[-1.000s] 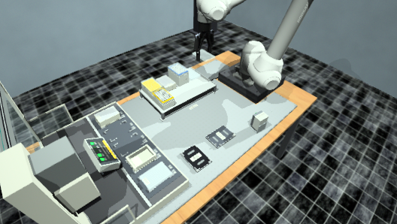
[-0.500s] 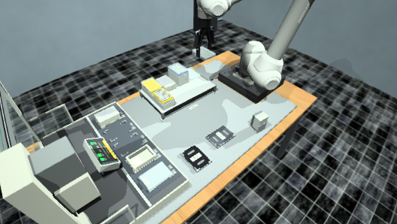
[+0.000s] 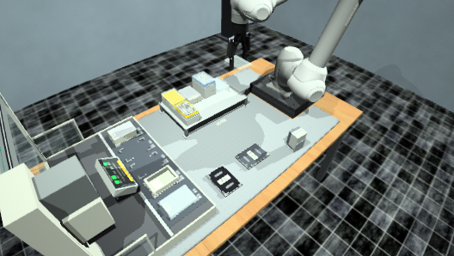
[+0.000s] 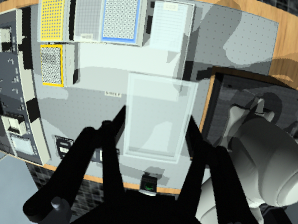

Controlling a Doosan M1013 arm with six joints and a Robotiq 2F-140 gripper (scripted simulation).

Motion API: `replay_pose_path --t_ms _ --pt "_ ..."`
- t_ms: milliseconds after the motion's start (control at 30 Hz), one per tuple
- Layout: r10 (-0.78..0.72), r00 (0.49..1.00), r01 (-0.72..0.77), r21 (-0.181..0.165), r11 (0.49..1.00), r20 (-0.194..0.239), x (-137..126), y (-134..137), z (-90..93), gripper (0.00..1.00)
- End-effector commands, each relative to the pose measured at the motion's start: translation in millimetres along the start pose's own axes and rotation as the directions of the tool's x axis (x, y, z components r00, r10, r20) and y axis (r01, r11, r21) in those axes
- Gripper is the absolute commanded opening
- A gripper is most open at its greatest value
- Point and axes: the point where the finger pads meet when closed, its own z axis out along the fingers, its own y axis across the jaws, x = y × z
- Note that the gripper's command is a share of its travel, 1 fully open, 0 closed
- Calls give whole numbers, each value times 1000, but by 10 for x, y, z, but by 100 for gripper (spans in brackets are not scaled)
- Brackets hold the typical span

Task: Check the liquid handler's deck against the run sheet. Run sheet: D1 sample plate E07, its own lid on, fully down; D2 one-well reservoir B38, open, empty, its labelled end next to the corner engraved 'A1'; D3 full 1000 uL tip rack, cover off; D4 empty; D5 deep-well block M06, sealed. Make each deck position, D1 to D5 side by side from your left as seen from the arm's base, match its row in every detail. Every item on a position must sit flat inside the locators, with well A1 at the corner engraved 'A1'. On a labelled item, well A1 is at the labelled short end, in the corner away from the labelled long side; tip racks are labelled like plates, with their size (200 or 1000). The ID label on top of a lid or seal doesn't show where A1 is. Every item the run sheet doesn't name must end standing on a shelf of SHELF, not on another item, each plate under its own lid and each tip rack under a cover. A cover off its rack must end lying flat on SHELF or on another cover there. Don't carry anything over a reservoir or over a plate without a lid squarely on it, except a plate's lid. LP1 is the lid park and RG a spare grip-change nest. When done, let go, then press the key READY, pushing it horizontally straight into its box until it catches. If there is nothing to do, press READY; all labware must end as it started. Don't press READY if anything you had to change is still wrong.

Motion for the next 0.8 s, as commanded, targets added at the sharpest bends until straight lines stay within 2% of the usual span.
replay_pose_path --t_ms 0,467,533,767 --pt "1 1000 -1 0 1000 -1 -66 -5 -4 10" --pt "1 1000 -1 0 1000 0 -766 18 -4 10" --pt "1 1000 -1 0 1000 0 -766 18 -4 10" --pt "1 1000 -1 0 1000 0 -1063 27 -4 10"
